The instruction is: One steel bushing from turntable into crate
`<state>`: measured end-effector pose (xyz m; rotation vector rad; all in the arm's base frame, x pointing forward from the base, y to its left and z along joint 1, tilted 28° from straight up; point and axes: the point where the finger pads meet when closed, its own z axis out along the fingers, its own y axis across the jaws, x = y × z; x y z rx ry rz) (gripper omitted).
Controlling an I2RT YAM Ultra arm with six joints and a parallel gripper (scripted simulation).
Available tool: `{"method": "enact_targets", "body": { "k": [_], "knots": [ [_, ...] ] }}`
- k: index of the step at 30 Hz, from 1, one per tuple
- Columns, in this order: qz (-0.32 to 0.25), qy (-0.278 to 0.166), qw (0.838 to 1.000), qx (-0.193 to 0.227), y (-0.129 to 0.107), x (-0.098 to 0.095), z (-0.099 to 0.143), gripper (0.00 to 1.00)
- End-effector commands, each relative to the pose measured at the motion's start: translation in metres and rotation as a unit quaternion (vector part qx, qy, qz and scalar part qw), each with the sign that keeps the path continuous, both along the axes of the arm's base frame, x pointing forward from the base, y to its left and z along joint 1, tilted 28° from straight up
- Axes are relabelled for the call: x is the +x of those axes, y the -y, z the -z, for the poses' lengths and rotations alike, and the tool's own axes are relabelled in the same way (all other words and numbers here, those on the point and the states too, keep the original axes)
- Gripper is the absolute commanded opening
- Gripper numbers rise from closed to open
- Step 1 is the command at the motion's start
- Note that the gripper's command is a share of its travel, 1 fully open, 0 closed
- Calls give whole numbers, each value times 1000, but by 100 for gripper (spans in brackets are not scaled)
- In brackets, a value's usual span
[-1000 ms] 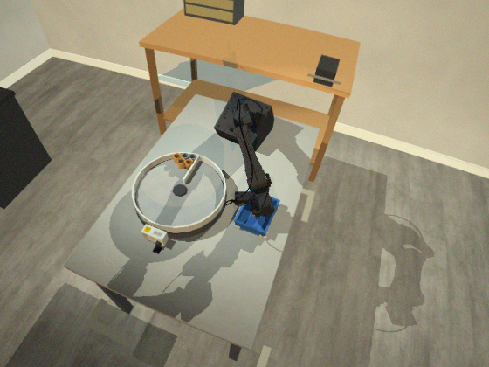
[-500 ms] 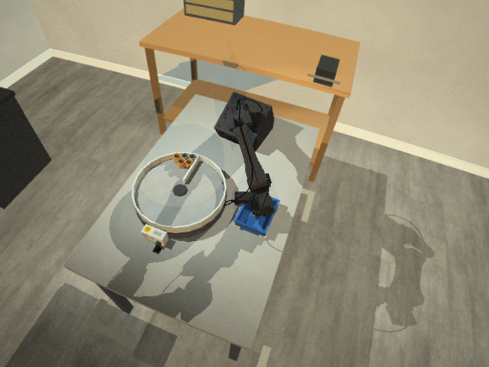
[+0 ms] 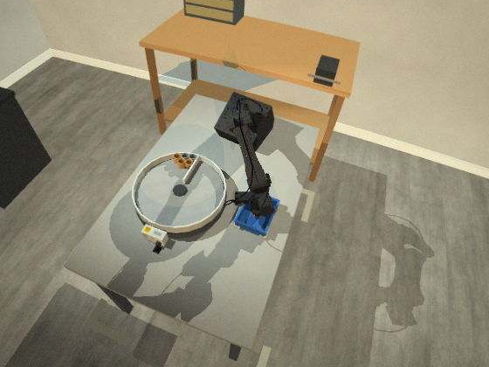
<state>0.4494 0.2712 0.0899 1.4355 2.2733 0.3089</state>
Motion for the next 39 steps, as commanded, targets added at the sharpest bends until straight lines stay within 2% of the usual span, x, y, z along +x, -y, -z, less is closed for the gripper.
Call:
{"method": "enact_targets", "body": {
  "k": [1,7,12,39],
  "knots": [
    [-11,11,1000,6,-9,-2,-10,0],
    [-11,2,1000,-1,-9,-2,1,0],
    [-11,16,1000,10,-11,1,-11,0],
    [-11,10,1000,6,-10,-1,-8,0]
  ]
}}
